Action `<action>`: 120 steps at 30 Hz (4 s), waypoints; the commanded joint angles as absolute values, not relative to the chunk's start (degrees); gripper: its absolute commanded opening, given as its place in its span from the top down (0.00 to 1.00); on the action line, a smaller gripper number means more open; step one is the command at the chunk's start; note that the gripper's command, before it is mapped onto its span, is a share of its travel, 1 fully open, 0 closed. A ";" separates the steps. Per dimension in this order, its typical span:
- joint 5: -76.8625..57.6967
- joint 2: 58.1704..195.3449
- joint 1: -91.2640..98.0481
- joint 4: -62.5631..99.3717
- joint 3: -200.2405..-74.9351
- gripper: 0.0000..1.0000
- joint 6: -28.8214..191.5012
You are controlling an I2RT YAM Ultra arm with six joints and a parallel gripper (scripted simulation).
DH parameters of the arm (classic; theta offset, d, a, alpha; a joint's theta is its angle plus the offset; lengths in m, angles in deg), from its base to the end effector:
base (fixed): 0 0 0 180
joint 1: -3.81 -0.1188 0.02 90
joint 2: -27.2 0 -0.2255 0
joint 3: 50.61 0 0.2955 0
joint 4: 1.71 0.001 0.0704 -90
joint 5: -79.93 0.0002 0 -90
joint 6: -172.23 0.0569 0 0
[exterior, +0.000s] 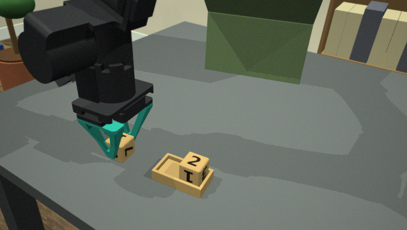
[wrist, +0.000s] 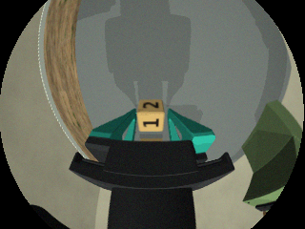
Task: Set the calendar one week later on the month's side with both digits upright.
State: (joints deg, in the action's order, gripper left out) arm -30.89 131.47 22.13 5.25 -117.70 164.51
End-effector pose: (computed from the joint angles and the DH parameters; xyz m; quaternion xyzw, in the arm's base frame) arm 0.3860 -0.1054 0.0726 0.6520 0.6328 0.3441 0.2369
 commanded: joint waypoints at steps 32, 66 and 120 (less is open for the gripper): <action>-30.34 131.16 22.26 5.17 -117.83 0.73 164.54; -30.34 131.15 22.26 5.18 -117.82 0.73 164.54; -22.35 99.49 11.22 24.39 -107.84 0.73 171.94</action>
